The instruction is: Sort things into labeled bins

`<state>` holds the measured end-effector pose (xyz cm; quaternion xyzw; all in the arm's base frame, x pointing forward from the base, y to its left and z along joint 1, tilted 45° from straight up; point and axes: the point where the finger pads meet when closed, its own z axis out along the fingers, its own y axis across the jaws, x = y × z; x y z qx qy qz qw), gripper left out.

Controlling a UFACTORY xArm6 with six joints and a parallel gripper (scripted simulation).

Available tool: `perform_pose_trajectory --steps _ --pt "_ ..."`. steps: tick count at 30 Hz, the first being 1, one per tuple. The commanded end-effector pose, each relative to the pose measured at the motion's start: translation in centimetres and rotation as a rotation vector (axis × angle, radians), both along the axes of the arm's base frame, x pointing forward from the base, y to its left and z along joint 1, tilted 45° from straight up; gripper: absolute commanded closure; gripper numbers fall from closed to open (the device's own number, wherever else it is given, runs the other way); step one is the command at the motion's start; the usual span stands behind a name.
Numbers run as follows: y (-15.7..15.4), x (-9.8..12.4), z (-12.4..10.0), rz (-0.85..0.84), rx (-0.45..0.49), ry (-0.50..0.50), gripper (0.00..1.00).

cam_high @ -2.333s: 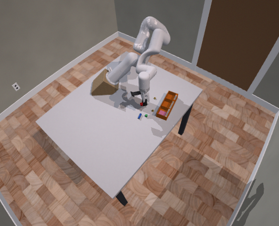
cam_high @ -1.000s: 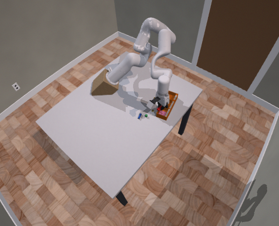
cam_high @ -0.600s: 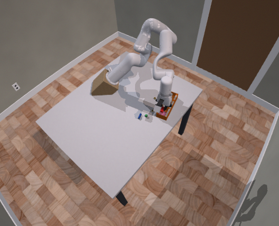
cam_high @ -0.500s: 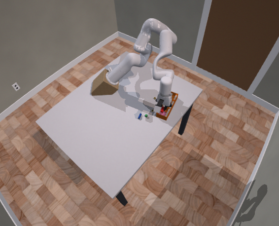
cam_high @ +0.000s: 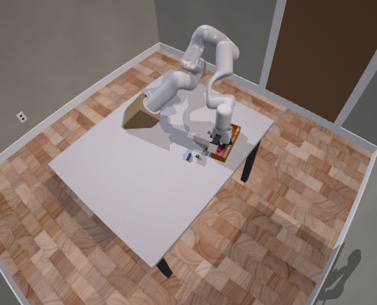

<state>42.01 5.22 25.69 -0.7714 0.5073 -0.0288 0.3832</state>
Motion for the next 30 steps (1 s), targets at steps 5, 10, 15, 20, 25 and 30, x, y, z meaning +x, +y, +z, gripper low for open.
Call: perform_pose_trajectory --steps 5,10,15,20,25,30 --pt "0.8 0.7 -0.9 -0.001 0.000 -0.002 1.00" --pt "1.3 1.1 -1.6 -0.001 0.000 -0.002 1.00" --pt "1.7 1.4 -2.0 -0.001 0.000 -0.002 1.00" --pt "2.0 1.6 -2.4 -0.001 0.000 -0.002 1.00" --pt "2.0 1.6 -2.4 -0.001 0.000 -0.002 1.00" --pt "2.0 1.6 -2.4 -0.001 0.000 -0.002 1.00"
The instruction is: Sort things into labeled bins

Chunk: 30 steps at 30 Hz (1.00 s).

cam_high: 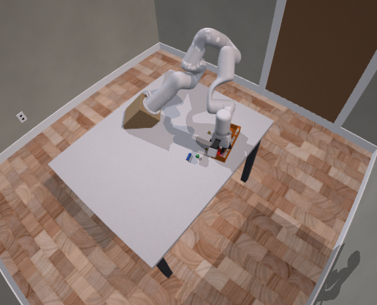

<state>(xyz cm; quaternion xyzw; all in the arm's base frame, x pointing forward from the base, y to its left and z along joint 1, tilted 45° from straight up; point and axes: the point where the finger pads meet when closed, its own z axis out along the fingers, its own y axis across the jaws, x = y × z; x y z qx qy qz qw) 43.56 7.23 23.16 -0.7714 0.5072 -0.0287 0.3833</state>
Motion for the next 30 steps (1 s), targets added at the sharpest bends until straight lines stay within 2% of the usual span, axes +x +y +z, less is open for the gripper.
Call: perform_pose_trajectory --steps 1,2,19,30 --pt "0.0 0.1 0.1 -0.001 0.000 -0.003 1.00" --pt "0.0 0.1 0.1 -0.001 0.000 -0.003 0.71" --pt "0.0 0.1 0.1 -0.001 0.000 -0.003 0.71" --pt "-0.9 -0.6 1.1 -0.001 0.000 -0.003 0.71"
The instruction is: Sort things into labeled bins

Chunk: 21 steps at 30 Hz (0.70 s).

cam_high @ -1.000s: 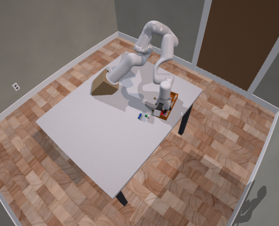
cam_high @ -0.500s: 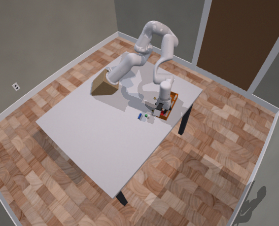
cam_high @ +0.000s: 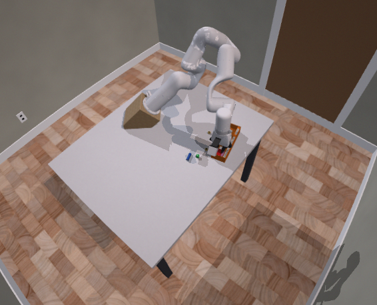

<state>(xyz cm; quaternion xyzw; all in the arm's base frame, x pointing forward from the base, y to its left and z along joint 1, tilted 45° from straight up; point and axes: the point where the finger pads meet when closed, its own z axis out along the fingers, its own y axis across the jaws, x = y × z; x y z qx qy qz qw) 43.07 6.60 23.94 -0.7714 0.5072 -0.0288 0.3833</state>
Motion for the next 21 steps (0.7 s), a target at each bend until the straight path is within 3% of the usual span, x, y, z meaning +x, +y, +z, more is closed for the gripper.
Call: perform_pose_trajectory --steps 1,21 --pt "-0.3 -0.2 0.4 -0.001 0.000 -0.002 0.71" --pt "-1.7 -1.3 2.2 -0.001 -0.001 -0.002 0.71"
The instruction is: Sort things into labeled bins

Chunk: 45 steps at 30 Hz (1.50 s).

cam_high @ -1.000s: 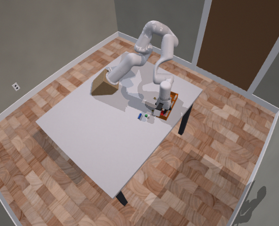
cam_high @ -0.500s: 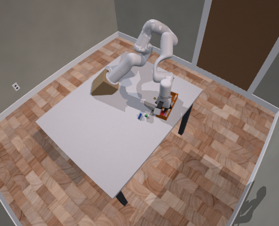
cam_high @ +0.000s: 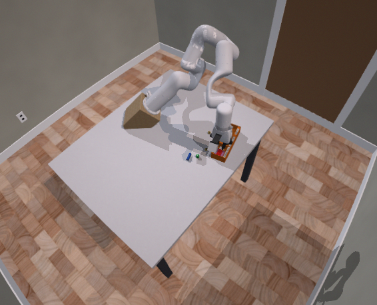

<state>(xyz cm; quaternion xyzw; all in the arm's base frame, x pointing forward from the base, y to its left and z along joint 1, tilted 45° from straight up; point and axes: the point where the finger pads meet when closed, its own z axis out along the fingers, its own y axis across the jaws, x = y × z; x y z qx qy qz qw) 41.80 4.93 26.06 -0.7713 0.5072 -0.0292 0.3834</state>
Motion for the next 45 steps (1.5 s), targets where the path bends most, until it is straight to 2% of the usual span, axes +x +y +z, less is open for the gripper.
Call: perform_pose_trajectory --steps 1,3,6,16,18,26,45 --pt "-0.1 0.0 0.1 0.000 0.000 -0.002 0.71" --pt "-0.1 0.0 0.1 0.000 0.000 -0.002 0.71" --pt "-1.6 -1.0 -1.6 0.074 -0.046 -0.061 0.72" --pt "-6.8 -4.3 -7.2 0.074 -0.047 -0.060 0.72" --pt "-6.8 -4.3 -7.2 0.074 -0.047 -0.060 0.72" --pt "-11.0 -6.9 -11.7 0.074 -0.047 -0.060 0.72" --pt "-11.1 -6.9 -11.9 0.074 -0.047 -0.060 0.72"
